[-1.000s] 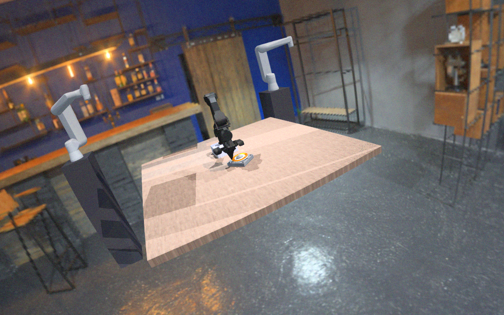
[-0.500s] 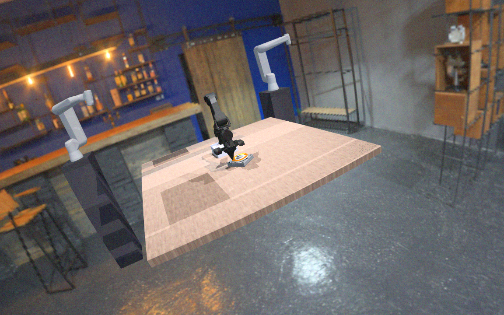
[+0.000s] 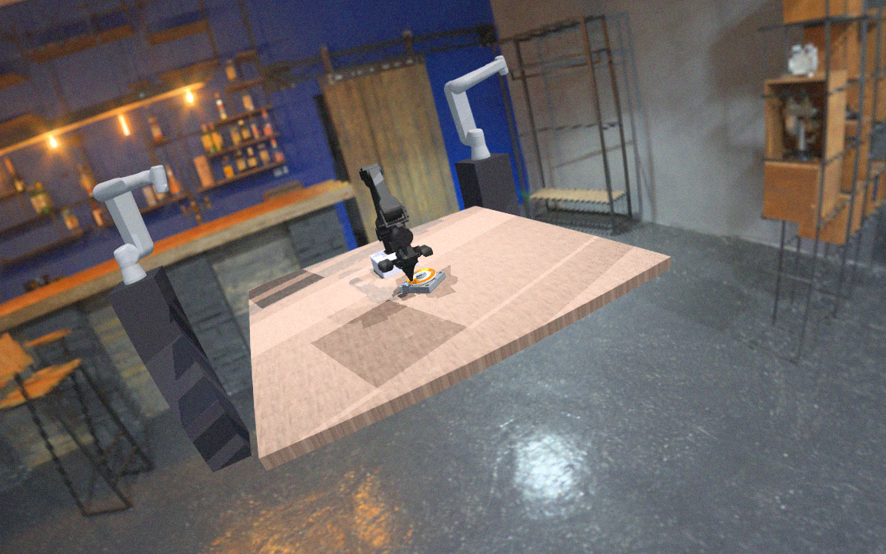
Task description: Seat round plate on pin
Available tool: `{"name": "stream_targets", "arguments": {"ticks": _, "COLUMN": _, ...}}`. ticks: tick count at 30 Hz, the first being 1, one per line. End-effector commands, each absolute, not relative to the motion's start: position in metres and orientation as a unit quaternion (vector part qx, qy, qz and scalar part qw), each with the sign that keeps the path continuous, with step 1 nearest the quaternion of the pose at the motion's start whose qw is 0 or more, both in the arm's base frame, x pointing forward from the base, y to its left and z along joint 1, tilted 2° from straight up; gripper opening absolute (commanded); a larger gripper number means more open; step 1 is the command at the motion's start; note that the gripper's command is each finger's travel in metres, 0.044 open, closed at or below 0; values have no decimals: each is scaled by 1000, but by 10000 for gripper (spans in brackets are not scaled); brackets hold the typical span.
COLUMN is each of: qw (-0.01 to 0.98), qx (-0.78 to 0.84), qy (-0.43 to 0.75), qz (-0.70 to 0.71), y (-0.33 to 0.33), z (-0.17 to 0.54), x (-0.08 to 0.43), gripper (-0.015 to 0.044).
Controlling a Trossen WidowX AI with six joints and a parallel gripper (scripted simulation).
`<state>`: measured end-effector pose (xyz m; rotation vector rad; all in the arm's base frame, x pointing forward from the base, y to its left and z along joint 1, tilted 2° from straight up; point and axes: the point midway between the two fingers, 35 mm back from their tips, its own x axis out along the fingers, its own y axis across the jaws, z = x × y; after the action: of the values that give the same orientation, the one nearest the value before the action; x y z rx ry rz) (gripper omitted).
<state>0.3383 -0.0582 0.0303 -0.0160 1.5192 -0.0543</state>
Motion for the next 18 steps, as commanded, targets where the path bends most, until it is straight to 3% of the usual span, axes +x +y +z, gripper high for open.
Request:
{"name": "stream_targets", "arguments": {"ticks": 1, "qw": 725, "qx": -5, "qy": 688, "qz": -21, "y": -53, "z": 28, "x": 344, "gripper": 0}}
{"name": "stream_targets", "arguments": {"ticks": 18, "qw": 726, "qx": -5, "qy": 688, "qz": -21, "y": -38, "z": 30, "x": 357, "gripper": 0}}
